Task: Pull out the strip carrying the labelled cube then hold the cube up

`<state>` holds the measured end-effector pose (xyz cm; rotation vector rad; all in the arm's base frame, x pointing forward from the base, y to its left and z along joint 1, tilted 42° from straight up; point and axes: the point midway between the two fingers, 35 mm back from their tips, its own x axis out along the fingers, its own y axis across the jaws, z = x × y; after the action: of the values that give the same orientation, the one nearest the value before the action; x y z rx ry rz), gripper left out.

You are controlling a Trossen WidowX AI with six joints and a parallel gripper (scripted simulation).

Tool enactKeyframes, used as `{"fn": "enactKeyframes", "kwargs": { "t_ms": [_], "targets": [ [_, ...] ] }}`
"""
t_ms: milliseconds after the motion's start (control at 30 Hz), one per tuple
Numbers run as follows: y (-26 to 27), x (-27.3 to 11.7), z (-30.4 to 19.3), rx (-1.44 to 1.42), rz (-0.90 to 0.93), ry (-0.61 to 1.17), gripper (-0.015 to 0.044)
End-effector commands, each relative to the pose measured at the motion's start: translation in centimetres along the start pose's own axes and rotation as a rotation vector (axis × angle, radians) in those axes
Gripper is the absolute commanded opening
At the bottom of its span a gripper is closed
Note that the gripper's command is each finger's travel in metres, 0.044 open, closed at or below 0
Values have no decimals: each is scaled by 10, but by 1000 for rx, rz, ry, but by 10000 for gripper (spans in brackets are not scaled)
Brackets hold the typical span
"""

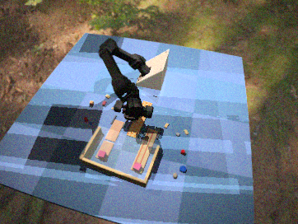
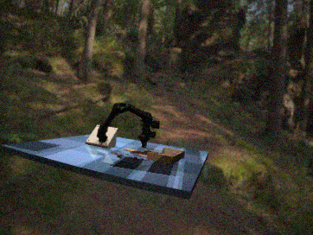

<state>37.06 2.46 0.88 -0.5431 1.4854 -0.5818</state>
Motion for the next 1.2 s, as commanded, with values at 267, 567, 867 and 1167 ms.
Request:
{"fn": "enactKeyframes", "kwargs": {
  "t_ms": [267, 567, 867, 1167],
  "targets": [
    [-1, 0, -39, 1, 4, 8, 0],
    [-3, 1, -67, -1, 3, 10, 0],
    [-3, -34, -66, -1, 4, 10, 0],
    [-3, -35, -66, -1, 4, 10, 0]
  ]
}}
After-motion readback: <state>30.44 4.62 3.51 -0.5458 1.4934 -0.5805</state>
